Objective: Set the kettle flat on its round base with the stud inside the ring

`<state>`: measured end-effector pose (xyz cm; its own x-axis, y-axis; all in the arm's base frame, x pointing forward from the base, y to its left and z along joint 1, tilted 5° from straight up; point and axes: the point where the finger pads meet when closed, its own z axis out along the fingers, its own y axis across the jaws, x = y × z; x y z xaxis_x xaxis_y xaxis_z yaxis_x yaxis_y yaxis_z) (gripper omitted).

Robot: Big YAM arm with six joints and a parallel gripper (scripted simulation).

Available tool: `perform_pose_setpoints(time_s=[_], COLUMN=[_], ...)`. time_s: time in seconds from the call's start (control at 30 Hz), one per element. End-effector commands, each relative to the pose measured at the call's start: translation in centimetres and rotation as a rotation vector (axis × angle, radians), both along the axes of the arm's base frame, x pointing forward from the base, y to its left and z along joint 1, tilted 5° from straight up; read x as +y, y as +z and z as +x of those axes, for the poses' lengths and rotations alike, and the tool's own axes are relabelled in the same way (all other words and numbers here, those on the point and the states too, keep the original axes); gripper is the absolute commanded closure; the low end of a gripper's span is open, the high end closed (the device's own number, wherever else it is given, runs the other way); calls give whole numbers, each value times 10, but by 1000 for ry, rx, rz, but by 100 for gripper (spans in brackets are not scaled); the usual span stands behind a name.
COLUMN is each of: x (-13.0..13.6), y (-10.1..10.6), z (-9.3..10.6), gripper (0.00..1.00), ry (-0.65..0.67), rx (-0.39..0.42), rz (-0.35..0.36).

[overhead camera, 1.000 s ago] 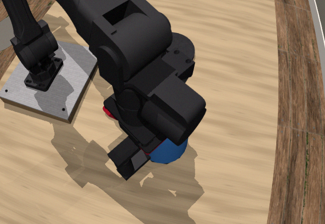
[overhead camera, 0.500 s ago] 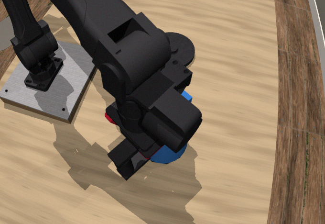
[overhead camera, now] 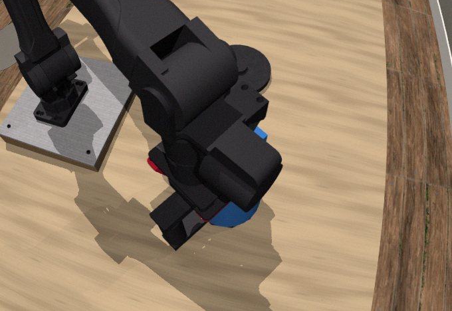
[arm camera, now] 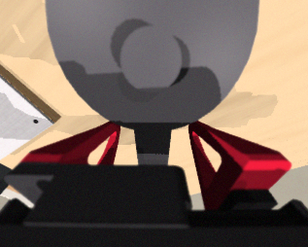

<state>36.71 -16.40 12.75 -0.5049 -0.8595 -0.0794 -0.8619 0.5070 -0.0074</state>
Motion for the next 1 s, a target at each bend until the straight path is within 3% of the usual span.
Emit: perform_pose_setpoints(time_s=[0.0, 0.8, 0.83, 0.97], x=[-2, -2, -2, -2], y=[7, 7, 7, 7], z=[10, 10, 10, 9], gripper=[26, 26, 100, 100], ry=[0, 0, 0, 8], rx=[-21, -21, -21, -21], rz=[-7, -7, -7, -7])
